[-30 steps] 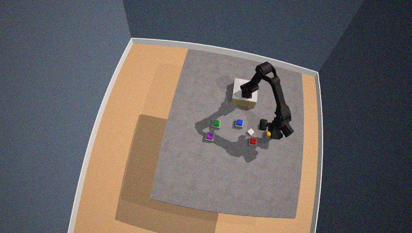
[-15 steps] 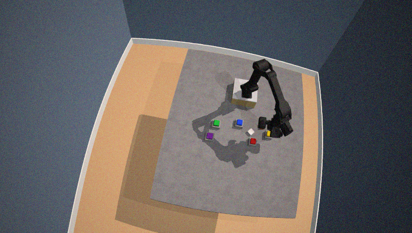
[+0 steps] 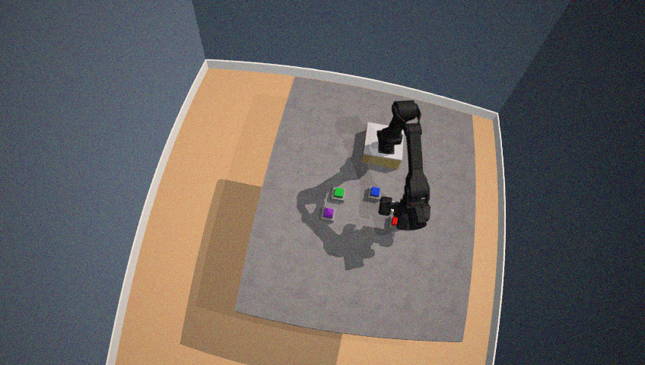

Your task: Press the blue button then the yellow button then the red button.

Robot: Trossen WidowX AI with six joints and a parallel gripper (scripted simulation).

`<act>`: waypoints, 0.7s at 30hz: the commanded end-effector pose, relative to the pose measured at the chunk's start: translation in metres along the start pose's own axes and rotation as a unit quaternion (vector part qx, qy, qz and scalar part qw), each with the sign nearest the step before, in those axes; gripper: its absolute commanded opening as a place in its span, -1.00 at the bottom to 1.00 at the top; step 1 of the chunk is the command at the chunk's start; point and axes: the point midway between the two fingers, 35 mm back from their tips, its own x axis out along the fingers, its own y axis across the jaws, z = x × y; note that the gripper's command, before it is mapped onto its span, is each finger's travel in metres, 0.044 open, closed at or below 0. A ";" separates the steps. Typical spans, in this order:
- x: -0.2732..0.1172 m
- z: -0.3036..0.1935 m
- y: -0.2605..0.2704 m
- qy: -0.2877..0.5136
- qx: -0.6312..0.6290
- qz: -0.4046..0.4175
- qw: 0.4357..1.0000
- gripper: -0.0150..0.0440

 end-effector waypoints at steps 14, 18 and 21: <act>0.033 -0.003 -0.003 0.005 0.000 -0.003 1.000 -0.42; 0.039 -0.003 -0.003 0.005 0.000 -0.003 1.000 -0.42; 0.044 -0.003 -0.003 0.005 0.000 -0.003 1.000 -0.42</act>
